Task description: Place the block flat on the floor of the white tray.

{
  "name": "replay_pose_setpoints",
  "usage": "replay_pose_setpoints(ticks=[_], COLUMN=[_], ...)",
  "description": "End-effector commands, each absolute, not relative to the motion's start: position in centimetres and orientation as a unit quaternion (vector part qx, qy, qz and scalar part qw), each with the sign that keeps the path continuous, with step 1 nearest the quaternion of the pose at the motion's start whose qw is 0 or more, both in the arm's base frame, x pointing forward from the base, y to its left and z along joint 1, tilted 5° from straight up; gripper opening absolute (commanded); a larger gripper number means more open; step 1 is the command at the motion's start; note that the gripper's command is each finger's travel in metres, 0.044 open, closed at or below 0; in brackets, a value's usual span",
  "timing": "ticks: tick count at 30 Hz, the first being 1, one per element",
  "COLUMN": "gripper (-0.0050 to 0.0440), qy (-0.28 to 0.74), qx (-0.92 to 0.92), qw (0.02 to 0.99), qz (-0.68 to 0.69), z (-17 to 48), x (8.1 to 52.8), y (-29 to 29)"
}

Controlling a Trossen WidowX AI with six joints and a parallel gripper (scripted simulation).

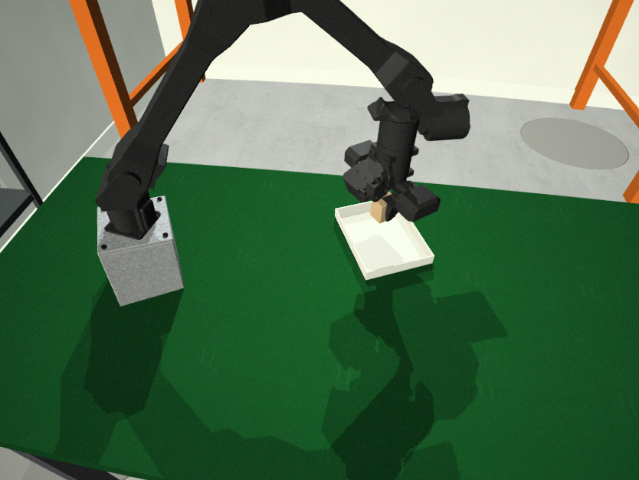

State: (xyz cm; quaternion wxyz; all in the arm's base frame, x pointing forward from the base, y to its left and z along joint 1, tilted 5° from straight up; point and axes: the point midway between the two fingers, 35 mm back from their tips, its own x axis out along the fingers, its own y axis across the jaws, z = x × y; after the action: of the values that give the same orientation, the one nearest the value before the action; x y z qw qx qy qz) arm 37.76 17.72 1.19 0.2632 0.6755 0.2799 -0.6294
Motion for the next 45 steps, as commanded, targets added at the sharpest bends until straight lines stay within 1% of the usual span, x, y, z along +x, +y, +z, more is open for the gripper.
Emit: replay_pose_setpoints(ticks=[1, 22, 45], gripper=[0.0000, 0.0000, 0.0000], qy=[0.277, 0.277, 0.277], qx=[0.686, 0.686, 0.686], qw=[0.262, 0.262, 0.262], qz=[-0.620, -0.620, -0.620], z=[2.2, 1.9, -2.5], x=[38.3, 38.4, 38.9], y=[18.0, 18.0, 18.4])
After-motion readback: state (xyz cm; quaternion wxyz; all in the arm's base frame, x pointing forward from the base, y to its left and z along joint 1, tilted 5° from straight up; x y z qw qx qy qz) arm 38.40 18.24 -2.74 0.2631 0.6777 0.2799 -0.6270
